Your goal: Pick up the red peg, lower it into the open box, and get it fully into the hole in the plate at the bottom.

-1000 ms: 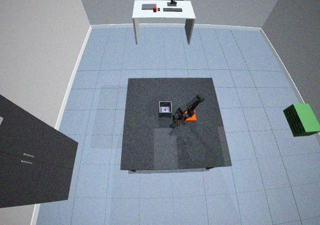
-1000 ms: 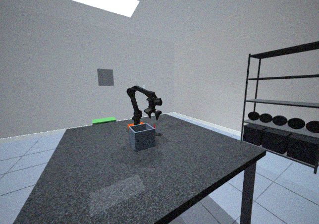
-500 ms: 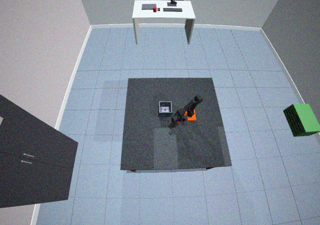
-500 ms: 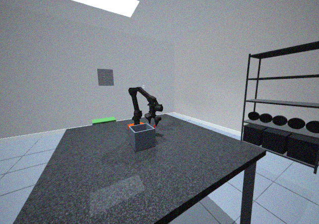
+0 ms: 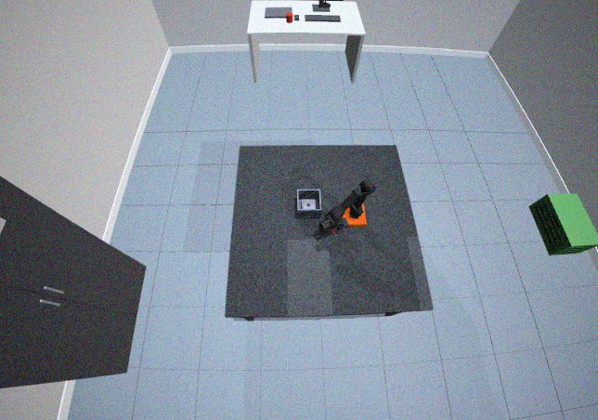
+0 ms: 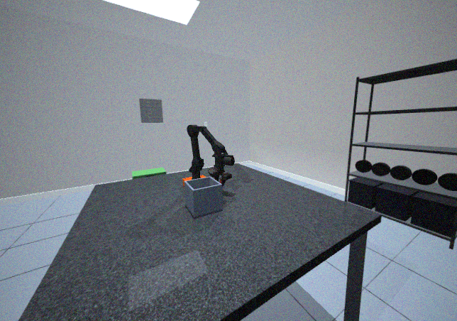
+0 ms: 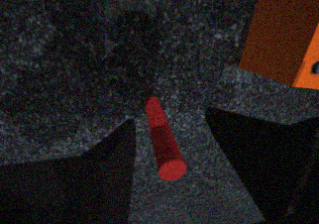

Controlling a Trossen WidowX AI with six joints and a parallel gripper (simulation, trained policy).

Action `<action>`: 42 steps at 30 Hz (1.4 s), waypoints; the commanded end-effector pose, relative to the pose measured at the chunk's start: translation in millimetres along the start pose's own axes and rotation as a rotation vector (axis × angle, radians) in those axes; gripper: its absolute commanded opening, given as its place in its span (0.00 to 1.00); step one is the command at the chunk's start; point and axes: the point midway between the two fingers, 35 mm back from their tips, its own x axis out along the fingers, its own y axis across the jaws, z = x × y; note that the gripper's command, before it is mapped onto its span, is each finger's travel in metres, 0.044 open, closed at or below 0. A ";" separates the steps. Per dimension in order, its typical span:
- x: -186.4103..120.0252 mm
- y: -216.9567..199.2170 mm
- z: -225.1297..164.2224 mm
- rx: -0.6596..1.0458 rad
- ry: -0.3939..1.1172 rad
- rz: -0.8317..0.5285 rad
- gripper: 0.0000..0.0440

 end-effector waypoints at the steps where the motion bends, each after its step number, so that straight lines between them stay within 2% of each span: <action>1: 6.8 4.0 -0.4 -0.005 -0.002 0.002 0.40; 8: 10.1 14.7 -4.2 -0.037 0.007 0.022 0.00; 22: -28.9 41.8 -19.0 -0.005 0.092 0.158 0.00; 32: -74.1 61.7 -18.7 -0.015 0.117 0.279 0.00; 42: -124.3 74.0 2.6 -0.024 0.080 0.391 0.00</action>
